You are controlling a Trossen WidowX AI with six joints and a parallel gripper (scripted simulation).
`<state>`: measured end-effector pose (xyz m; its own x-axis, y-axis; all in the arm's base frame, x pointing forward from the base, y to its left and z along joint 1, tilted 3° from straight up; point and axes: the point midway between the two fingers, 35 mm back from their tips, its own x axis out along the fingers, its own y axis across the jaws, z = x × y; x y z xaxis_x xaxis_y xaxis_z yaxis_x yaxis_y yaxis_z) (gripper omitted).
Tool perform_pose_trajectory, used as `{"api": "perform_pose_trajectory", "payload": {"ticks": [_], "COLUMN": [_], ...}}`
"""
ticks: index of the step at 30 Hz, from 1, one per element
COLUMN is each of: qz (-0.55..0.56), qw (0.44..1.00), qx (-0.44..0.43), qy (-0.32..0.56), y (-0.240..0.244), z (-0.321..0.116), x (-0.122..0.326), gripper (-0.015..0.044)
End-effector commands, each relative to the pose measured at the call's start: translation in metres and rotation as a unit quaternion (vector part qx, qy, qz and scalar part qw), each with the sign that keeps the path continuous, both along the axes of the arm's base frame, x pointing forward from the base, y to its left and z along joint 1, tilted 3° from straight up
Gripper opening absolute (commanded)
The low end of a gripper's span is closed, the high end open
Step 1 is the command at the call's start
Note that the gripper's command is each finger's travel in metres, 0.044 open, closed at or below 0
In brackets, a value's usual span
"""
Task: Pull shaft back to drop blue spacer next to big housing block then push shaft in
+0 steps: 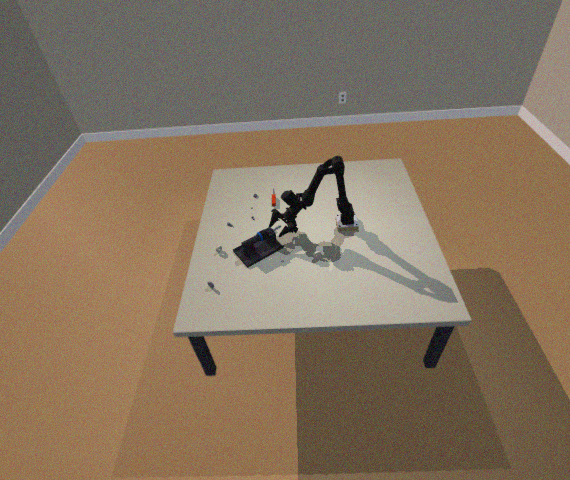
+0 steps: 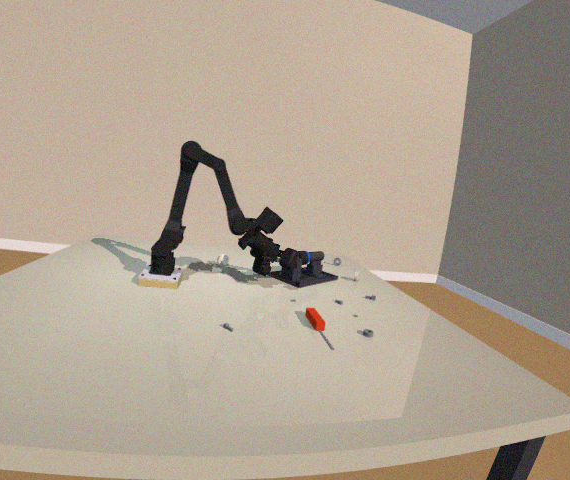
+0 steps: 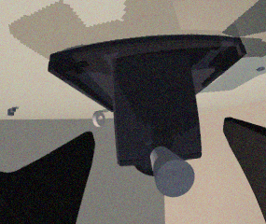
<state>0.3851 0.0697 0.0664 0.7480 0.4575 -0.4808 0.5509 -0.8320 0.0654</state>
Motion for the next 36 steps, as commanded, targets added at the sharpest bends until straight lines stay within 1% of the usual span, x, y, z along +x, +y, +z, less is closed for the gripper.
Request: {"api": "perform_pose_trajectory", "payload": {"ticks": [1, 15, 22, 23, 36], "qz": [-0.003, 0.0, 0.0, -0.001, -0.003], "qw": [1.0, 1.0, 1.0, 1.0, 1.0], "qx": [0.001, 0.0, 0.0, 0.0, 0.001], "qy": [0.0, 0.0, 0.0, 0.0, 0.001], "y": [-0.0011, -0.0003, -0.0003, -0.0003, -0.0051], "z": [-0.0002, 0.0, 0.0, 0.0, -0.0004], "x": [0.0015, 0.0003, 0.0003, 0.0002, -0.0071], "gripper": [0.044, 0.0072, 0.0026, 0.0, 0.0]}}
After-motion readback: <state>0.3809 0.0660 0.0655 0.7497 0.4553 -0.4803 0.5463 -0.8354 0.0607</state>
